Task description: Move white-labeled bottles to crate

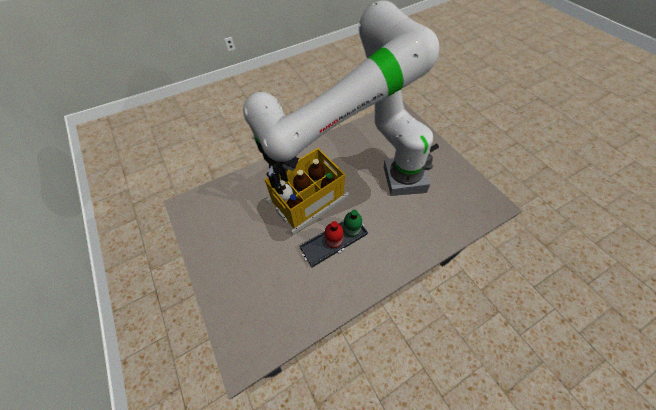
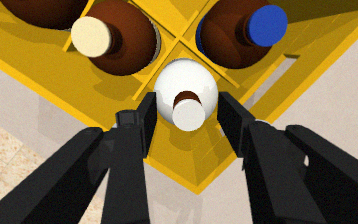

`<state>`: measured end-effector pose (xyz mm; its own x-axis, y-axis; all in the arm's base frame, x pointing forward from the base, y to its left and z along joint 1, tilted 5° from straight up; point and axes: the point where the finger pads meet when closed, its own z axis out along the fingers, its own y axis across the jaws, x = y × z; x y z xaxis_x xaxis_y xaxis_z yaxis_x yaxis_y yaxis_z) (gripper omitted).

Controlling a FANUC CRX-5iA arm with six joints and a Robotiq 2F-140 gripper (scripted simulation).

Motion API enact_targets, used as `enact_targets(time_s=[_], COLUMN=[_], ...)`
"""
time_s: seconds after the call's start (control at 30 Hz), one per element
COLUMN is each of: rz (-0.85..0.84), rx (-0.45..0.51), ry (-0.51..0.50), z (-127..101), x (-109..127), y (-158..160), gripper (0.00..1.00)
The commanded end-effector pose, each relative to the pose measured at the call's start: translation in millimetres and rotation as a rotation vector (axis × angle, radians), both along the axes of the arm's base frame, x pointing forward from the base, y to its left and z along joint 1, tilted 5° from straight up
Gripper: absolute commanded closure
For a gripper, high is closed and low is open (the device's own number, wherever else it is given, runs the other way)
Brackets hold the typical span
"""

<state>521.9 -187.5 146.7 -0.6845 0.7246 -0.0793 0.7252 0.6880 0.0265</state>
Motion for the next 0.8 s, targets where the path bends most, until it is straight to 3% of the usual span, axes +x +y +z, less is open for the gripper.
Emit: enact_targets(time_s=[0.0, 0.77], rz=[0.0, 0.0], rx=[-0.001, -0.001], ry=[-0.002, -0.002], z=[0.9, 3.5], x=[0.4, 0.2], y=[-0.2, -0.1], gripper=[0.56, 0.56])
